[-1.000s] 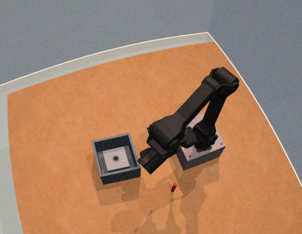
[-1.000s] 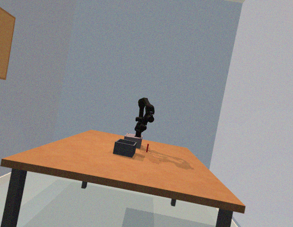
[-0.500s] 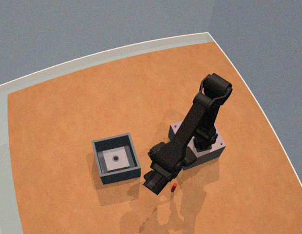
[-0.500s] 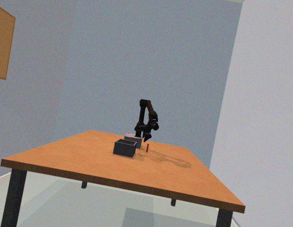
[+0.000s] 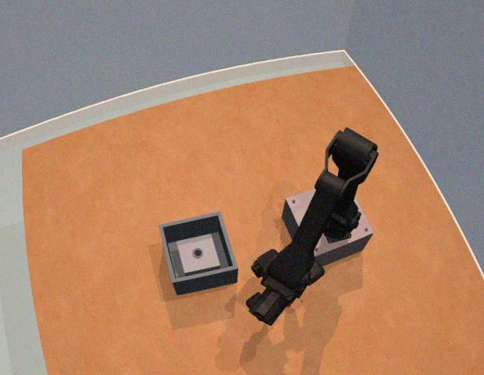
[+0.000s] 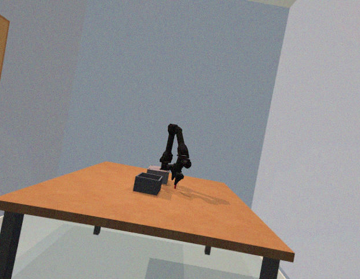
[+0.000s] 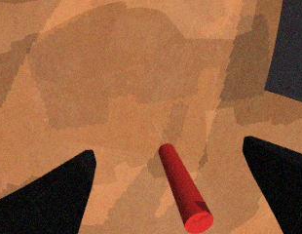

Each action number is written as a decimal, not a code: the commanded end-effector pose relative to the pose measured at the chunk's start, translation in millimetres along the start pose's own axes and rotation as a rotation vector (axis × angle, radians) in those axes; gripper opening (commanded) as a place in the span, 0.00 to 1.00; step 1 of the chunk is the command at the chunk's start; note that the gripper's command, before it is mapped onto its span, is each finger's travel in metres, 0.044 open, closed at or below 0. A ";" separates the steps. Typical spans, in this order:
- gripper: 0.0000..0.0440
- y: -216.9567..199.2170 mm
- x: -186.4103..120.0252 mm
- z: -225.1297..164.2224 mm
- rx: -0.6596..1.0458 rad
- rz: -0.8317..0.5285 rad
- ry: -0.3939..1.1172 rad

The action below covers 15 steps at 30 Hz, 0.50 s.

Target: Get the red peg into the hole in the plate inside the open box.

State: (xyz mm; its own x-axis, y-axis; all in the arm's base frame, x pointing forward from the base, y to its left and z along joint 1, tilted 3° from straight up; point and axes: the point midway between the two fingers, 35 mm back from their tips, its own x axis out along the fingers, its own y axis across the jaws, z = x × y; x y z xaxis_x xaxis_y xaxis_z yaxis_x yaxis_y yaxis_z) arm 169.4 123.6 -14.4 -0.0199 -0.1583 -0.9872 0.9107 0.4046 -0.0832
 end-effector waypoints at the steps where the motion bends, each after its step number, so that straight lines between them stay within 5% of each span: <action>1: 0.88 -4.4 14.3 -6.8 -0.019 -0.002 0.019; 15: 0.09 -9.5 25.3 -17.6 -0.045 -0.051 0.113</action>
State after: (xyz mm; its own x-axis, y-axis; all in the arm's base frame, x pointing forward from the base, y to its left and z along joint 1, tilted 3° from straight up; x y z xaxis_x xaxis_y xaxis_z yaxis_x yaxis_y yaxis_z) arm 153.1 128.9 -39.4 -0.0900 -0.0993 -0.9910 0.8952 0.4281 -0.1242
